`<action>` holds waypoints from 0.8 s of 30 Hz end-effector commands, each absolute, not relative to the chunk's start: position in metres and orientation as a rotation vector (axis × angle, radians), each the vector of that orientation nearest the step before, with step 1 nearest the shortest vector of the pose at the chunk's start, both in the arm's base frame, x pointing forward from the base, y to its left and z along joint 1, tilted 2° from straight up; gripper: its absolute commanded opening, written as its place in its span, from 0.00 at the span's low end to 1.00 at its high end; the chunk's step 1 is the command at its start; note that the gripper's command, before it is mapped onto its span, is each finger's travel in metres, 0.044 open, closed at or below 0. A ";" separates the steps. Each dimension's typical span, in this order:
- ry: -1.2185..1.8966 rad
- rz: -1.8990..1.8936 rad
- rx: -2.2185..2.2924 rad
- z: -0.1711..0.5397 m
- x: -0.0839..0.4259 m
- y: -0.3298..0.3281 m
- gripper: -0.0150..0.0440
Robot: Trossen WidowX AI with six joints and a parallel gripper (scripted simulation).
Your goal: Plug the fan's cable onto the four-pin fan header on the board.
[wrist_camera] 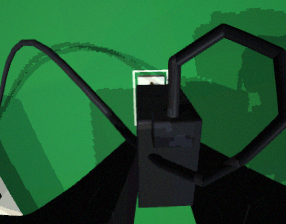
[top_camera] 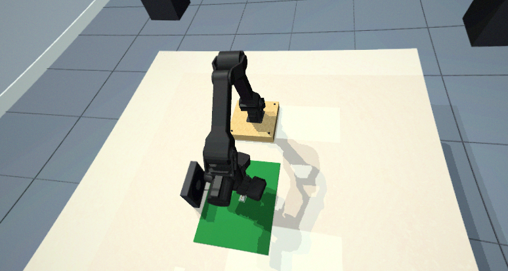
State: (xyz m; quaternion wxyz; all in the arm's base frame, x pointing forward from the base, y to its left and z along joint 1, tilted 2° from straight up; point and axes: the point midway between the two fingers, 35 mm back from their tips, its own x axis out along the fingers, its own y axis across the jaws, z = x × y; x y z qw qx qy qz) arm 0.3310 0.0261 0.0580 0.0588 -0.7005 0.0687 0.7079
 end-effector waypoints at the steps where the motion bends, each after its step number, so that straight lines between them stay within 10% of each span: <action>1: 0.187 2.154 -2.126 0.057 0.328 0.026 0.25; 24: 0.184 2.155 -2.129 0.037 0.337 0.026 0.25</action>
